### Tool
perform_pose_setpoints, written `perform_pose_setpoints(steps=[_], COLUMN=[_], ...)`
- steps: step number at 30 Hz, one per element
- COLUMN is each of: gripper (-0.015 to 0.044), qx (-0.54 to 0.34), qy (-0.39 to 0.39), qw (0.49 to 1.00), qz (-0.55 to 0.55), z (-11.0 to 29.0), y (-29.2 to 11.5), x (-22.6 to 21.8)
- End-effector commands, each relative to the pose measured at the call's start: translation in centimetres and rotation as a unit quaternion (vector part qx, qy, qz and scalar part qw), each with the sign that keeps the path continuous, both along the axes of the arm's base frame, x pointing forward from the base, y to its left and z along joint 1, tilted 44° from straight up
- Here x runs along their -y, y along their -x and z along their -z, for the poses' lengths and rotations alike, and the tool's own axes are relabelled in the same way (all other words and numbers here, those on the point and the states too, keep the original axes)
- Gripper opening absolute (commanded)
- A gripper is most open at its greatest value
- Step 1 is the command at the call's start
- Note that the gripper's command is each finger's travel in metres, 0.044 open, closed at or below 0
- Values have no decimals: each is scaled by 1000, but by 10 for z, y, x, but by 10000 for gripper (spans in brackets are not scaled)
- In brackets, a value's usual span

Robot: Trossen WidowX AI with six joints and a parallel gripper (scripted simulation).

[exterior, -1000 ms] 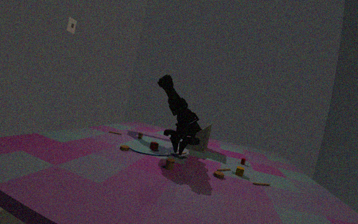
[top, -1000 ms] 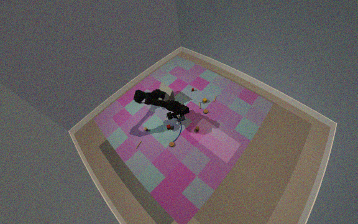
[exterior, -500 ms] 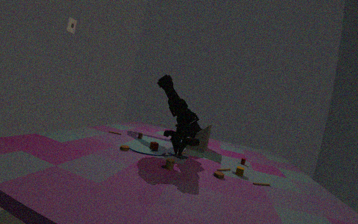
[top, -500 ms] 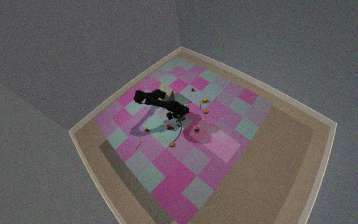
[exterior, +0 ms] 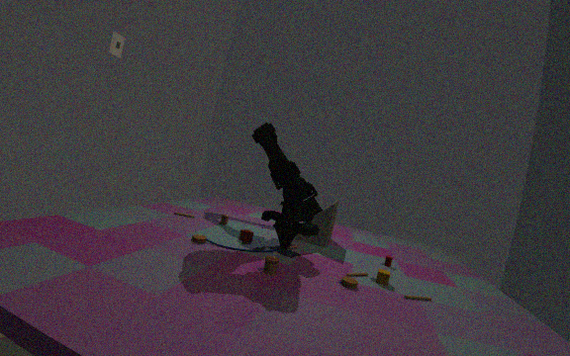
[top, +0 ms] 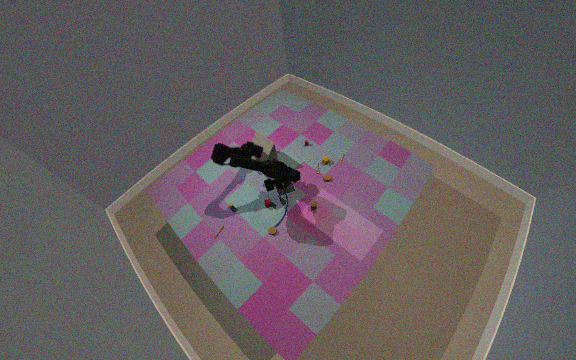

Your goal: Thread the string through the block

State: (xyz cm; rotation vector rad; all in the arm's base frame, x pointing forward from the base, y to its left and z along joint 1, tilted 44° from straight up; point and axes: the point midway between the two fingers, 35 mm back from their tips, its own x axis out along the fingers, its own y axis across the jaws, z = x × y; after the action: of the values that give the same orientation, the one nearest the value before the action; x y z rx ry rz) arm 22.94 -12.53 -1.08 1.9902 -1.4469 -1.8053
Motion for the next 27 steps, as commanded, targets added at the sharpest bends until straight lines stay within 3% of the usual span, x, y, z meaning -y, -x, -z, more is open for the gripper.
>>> perform_pose_setpoints(steps=[1, 27], gripper=[0, 0], qx=[5, 5], qy=[-1, -2], qw=[1000, 1000], qz=[0, 0], z=[-4, -27], y=[-3, -9], x=[-3, -26])
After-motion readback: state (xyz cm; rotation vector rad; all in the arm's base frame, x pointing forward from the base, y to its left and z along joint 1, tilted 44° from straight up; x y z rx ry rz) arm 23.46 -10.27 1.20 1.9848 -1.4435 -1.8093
